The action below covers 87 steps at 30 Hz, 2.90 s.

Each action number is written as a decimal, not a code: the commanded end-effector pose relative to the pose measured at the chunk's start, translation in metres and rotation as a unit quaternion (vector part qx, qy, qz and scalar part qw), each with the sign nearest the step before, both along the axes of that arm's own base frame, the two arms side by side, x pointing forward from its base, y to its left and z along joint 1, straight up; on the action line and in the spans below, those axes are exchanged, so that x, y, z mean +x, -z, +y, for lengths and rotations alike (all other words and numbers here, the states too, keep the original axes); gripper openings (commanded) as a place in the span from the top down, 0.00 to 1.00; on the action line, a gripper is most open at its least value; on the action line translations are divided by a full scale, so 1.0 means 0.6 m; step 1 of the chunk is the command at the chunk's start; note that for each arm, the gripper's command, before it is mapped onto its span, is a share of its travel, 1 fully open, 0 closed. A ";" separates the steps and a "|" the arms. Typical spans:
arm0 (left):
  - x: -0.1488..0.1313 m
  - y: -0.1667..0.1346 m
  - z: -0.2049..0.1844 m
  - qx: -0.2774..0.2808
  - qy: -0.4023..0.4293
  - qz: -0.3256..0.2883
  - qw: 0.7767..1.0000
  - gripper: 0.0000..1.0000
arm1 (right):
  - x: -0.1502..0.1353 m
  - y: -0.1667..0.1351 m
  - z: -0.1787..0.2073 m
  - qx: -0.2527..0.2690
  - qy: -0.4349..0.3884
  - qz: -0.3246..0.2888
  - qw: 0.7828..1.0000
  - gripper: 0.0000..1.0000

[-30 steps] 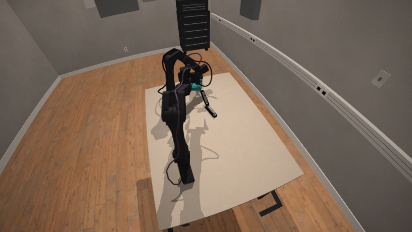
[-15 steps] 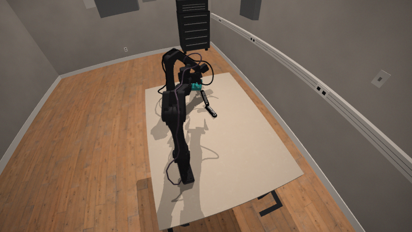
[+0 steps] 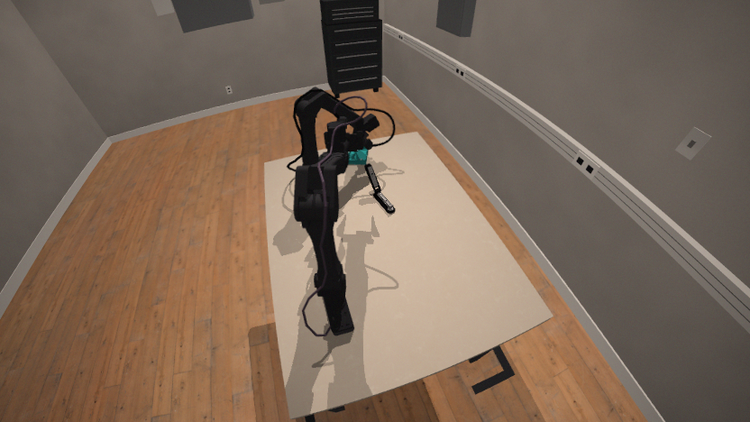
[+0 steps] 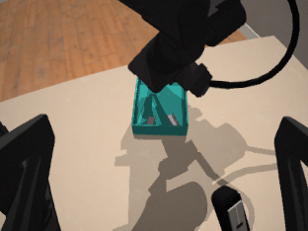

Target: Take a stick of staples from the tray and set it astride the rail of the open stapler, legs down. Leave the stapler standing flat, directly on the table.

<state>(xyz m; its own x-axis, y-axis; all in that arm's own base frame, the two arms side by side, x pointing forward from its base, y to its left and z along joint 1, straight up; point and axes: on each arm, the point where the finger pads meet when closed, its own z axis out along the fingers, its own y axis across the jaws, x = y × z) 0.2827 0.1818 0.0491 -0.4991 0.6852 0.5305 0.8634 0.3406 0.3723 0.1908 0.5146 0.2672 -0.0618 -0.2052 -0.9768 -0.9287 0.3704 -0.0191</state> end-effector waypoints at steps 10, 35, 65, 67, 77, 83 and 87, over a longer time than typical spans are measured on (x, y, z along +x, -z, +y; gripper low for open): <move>0.019 -0.018 0.001 -0.049 -0.207 -0.160 0.964 0.73 | -0.002 -0.021 -0.003 0.013 0.000 -0.006 1.000 0.00; 0.027 -0.017 -0.010 -0.115 -0.555 -0.369 0.737 0.73 | -0.002 -0.021 -0.003 0.013 0.000 -0.006 1.000 0.00; 0.032 -0.023 -0.027 -0.099 -0.833 -0.470 0.275 0.73 | -0.002 -0.021 -0.003 0.013 0.000 -0.006 1.000 0.00; 0.032 -0.024 -0.029 -0.094 -0.845 -0.471 0.235 0.73 | -0.002 -0.021 -0.003 0.013 0.000 -0.006 1.000 0.00; -0.008 0.004 -0.023 -0.037 -0.886 -0.442 0.135 0.73 | -0.002 -0.021 -0.003 0.013 0.000 -0.006 1.000 0.00; 0.000 -0.007 -0.015 -0.043 -0.880 -0.454 0.135 0.73 | -0.002 -0.021 -0.003 0.013 0.000 -0.006 1.000 0.00; -0.007 0.002 -0.014 -0.036 -0.882 -0.450 0.136 0.73 | -0.002 -0.021 -0.003 0.013 0.000 -0.006 1.000 0.00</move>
